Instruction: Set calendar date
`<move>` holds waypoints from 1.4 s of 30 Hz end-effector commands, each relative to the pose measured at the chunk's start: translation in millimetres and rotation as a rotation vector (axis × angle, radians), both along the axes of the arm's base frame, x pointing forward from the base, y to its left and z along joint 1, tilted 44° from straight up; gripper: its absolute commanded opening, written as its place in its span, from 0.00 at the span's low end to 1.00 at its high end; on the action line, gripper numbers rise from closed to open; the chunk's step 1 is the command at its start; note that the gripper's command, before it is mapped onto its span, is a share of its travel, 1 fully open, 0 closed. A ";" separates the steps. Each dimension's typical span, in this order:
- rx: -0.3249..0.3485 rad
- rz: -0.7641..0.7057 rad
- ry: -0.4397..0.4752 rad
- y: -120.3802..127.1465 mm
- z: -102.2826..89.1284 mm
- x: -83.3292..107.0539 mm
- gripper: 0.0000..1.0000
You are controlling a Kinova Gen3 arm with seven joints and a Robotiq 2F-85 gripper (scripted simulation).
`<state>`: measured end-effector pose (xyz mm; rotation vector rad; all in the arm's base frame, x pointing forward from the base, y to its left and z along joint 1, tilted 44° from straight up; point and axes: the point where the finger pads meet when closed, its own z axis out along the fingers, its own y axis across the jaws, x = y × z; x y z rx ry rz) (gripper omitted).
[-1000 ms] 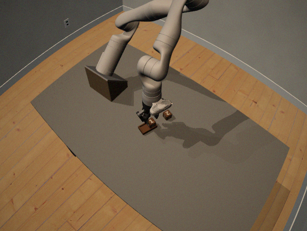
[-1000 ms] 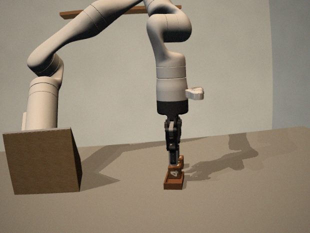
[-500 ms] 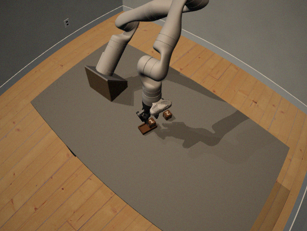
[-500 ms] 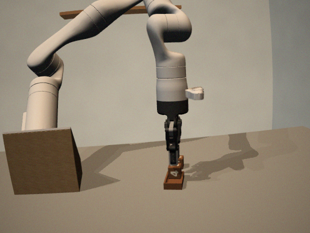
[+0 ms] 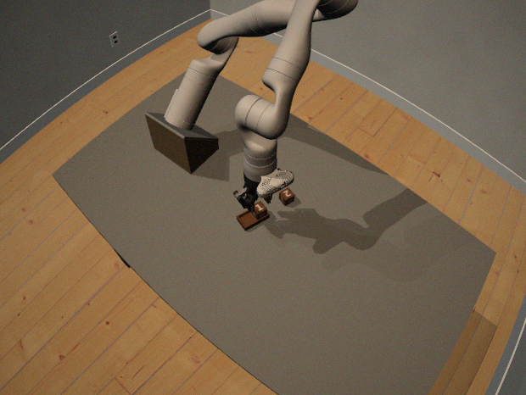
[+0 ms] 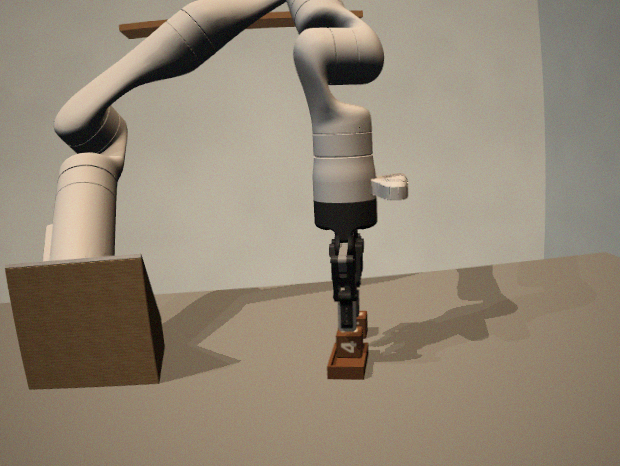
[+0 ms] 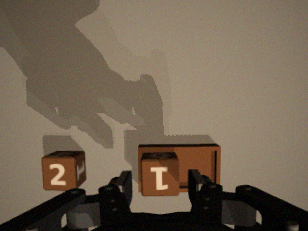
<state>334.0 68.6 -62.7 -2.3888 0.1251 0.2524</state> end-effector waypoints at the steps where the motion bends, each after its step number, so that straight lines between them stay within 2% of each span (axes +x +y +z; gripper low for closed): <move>1: -0.001 -0.001 -0.001 -0.6 0.2 0.5 0.48; 42: -0.001 -0.001 -0.001 2.8 -3.4 -0.2 0.48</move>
